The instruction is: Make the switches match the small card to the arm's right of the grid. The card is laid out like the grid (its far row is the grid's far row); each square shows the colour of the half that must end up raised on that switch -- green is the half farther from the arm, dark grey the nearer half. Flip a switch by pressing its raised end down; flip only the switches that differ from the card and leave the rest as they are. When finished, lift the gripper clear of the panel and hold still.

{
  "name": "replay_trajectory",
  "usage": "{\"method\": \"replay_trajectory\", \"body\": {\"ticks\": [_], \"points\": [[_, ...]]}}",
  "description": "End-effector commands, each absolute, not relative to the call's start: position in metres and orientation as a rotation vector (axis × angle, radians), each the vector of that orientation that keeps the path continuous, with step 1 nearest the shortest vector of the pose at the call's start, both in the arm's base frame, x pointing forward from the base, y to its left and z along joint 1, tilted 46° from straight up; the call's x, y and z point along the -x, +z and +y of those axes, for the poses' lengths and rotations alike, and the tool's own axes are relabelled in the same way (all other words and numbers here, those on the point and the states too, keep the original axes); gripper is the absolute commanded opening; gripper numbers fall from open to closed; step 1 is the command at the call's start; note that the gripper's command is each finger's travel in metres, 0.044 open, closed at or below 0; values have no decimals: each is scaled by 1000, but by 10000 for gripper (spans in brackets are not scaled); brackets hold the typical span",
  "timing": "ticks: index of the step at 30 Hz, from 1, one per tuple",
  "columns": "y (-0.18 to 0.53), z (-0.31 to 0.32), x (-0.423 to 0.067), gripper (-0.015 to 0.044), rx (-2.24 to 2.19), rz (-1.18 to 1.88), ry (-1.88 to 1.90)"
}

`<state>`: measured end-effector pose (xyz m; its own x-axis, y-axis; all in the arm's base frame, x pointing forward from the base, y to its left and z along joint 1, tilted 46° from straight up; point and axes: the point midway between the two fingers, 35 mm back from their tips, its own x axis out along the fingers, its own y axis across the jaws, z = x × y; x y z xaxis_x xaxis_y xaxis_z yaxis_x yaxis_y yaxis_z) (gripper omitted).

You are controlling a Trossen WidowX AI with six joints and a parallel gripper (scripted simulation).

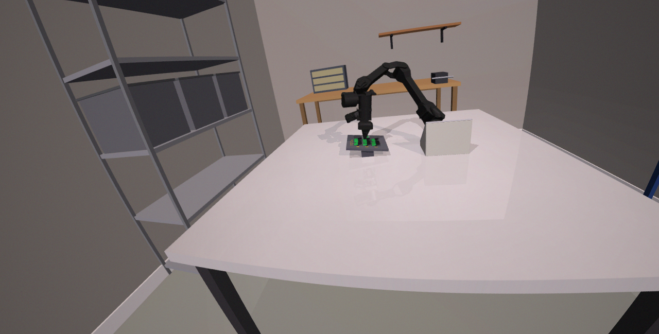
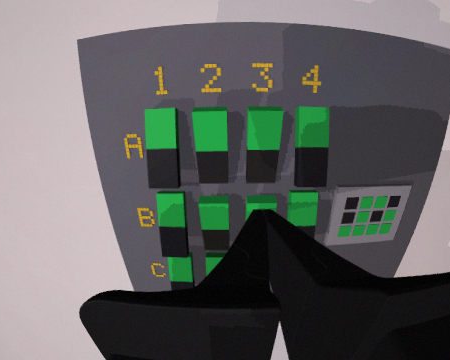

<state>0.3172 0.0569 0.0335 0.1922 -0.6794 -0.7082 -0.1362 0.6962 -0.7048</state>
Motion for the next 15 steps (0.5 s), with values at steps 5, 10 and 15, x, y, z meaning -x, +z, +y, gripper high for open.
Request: {"method": "replay_trajectory", "body": {"ticks": [5,10,15], "points": [[33,56,-318,0,761,1350,-434],[32,55,-318,0,761,1350,-435],[32,55,-318,0,761,1350,-435]]}}
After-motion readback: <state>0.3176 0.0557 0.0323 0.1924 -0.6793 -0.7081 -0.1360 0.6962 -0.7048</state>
